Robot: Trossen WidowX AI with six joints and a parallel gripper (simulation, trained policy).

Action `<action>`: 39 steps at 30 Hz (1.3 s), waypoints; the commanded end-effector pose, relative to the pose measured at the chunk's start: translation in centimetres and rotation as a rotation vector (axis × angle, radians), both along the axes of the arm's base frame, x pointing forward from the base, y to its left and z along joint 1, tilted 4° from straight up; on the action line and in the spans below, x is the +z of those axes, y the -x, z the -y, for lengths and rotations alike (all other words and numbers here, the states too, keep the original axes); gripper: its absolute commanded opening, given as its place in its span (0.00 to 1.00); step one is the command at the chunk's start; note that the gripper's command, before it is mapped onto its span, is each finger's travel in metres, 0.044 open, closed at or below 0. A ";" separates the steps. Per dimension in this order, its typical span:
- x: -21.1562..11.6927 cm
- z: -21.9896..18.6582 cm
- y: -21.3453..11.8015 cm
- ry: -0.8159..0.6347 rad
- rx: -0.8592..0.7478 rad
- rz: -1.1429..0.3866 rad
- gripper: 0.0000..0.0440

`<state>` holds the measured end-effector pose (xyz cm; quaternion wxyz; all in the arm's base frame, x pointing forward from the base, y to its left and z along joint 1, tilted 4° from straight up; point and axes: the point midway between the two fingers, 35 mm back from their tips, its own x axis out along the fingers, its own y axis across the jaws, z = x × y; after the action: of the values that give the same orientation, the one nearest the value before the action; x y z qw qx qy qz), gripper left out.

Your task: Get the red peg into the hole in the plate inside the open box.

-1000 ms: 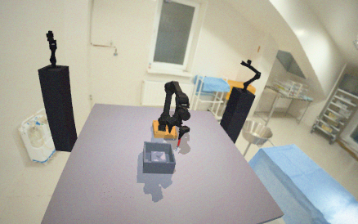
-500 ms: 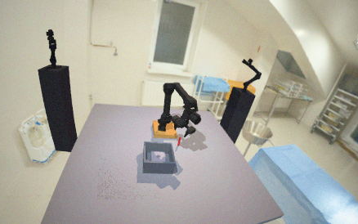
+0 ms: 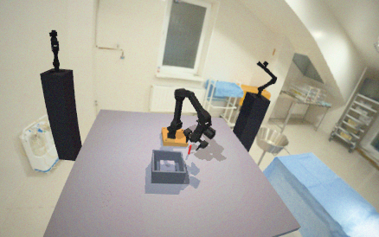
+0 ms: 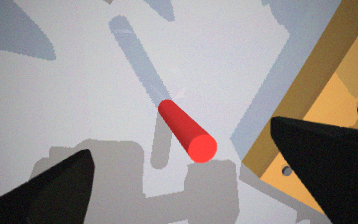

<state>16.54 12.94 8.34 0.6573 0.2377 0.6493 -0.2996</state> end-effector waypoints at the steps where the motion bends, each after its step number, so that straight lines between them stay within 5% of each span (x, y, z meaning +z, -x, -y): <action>1: -2.0 -0.3 0.1 0.018 0.015 0.011 0.99; 9: -5.0 -0.4 -0.1 0.030 0.064 0.039 0.93; 26: -7.1 0.4 0.3 0.094 0.078 -0.037 0.00; 39: -0.7 1.5 -2.7 0.143 0.089 0.081 0.00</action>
<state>18.52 11.70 5.79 0.7002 0.1659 0.6219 -0.3090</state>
